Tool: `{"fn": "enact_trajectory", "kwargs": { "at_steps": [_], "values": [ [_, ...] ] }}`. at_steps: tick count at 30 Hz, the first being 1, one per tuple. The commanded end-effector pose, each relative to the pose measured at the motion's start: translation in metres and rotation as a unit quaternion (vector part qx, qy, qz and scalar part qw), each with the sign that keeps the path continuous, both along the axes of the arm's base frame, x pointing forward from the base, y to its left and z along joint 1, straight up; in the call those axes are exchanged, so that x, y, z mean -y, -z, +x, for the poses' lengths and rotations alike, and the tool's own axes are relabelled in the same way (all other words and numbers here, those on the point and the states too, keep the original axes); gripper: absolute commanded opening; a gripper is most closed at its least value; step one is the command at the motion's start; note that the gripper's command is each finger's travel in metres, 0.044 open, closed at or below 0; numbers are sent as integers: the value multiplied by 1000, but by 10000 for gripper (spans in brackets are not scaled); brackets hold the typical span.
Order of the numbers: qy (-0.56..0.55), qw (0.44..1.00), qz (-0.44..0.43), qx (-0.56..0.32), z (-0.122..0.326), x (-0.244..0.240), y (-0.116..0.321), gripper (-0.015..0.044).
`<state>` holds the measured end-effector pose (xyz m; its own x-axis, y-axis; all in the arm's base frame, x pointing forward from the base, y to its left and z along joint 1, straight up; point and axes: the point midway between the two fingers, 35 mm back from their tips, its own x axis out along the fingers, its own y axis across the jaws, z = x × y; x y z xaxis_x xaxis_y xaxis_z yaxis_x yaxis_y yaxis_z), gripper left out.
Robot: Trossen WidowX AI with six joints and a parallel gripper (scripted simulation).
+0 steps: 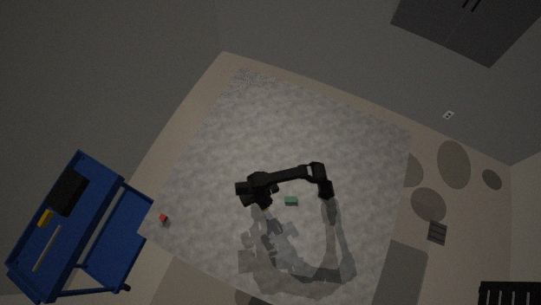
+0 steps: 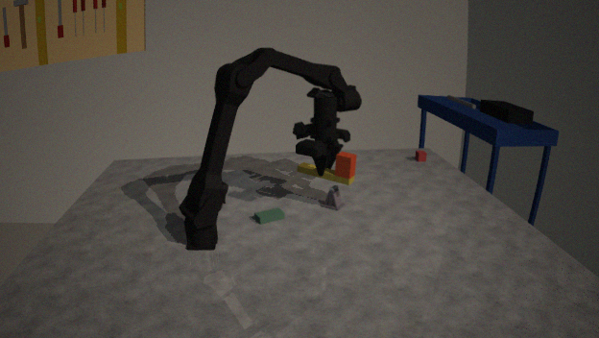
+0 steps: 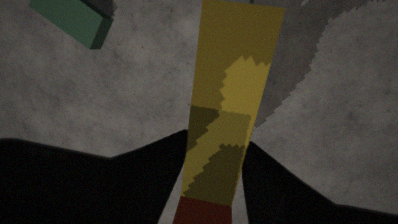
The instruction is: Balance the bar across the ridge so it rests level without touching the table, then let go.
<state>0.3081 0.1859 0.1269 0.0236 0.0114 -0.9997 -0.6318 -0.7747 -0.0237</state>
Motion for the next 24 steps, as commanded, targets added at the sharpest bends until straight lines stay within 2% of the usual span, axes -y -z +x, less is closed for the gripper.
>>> {"fn": "enact_trajectory", "kwargs": {
  "at_steps": [1,24],
  "values": [
    [3,1000,1,0,0,0,7,0],
    [3,1000,1,0,0,1,17,0]
  ]
}}
